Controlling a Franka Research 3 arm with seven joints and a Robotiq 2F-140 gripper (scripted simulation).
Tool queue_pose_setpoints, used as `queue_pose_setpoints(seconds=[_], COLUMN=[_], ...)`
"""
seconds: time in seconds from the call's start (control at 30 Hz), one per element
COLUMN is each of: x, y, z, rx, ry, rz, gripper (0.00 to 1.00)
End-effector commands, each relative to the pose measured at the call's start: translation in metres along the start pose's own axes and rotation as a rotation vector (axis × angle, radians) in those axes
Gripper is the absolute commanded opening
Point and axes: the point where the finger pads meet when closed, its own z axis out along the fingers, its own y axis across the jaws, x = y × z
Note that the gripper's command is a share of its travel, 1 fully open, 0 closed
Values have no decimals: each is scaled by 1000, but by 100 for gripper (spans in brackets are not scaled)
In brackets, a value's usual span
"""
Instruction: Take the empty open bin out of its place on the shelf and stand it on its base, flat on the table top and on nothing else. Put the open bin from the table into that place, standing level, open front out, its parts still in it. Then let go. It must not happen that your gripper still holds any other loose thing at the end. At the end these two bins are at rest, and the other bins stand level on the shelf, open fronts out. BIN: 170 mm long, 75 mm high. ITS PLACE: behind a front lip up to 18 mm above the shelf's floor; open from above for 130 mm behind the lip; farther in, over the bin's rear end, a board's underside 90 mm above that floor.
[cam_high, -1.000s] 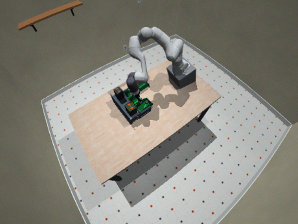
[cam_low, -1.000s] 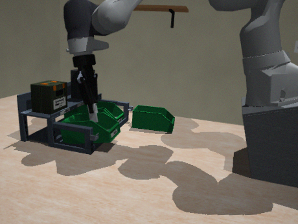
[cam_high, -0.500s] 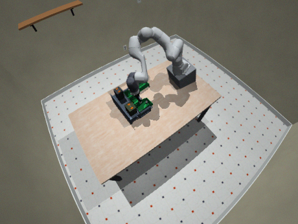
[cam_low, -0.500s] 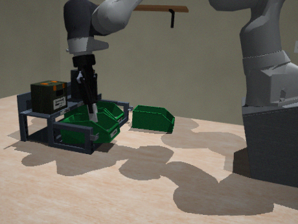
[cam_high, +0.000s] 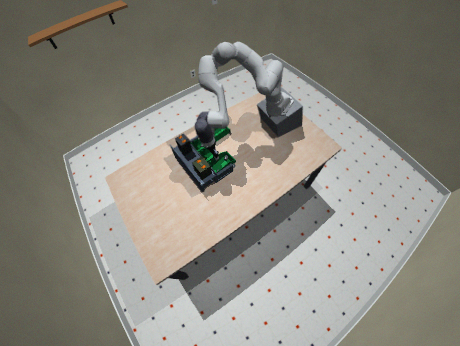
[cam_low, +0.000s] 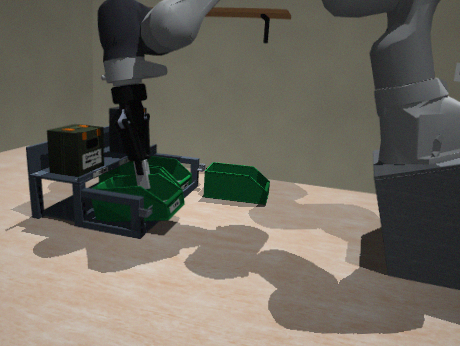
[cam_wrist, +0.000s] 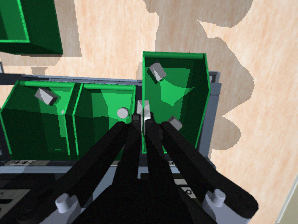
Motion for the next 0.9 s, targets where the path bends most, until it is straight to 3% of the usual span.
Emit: queue_pose_setpoints(seconds=[0.0, 0.87], x=[-4, -3], y=[1, 1], z=[-1, 1], rx=[-3, -3], ry=[-8, -36], rz=[3, 3], gripper=[0, 0])
